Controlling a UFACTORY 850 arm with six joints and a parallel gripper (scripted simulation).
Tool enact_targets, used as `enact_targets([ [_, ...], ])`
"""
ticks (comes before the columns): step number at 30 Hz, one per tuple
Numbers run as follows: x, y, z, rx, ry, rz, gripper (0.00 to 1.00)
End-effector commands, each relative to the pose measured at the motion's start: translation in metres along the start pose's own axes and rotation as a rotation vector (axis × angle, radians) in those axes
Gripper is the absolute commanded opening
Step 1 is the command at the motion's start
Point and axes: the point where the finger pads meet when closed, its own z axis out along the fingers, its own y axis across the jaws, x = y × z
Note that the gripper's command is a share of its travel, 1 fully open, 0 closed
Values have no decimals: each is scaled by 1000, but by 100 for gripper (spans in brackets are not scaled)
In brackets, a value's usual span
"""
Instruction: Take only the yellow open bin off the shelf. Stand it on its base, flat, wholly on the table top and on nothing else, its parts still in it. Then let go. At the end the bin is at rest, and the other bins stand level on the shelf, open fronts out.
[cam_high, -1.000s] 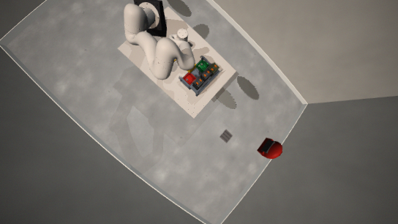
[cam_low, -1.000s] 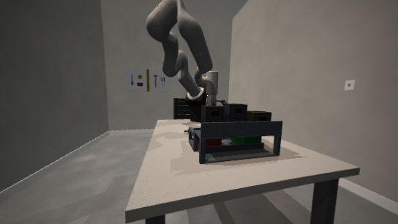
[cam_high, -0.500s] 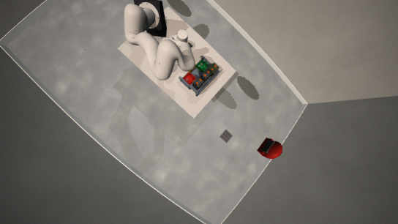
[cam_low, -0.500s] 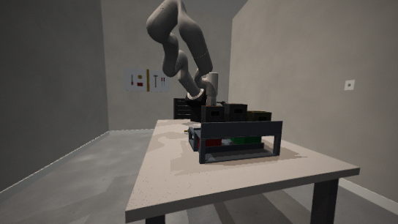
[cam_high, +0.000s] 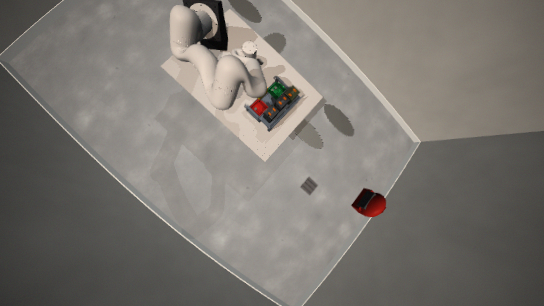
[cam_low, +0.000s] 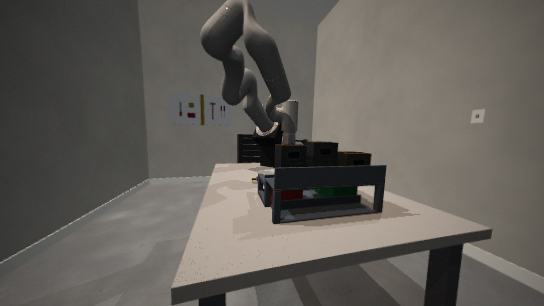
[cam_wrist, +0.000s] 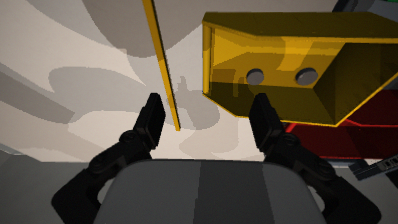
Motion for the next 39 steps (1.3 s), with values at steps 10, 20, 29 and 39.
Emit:
enact_targets([
  [10, 0, 0, 2, 0, 0, 0, 100],
  [20, 0, 0, 2, 0, 0, 0, 100],
  [29, 0, 0, 2, 0, 0, 0, 33],
  [39, 0, 0, 2, 0, 0, 0, 33],
])
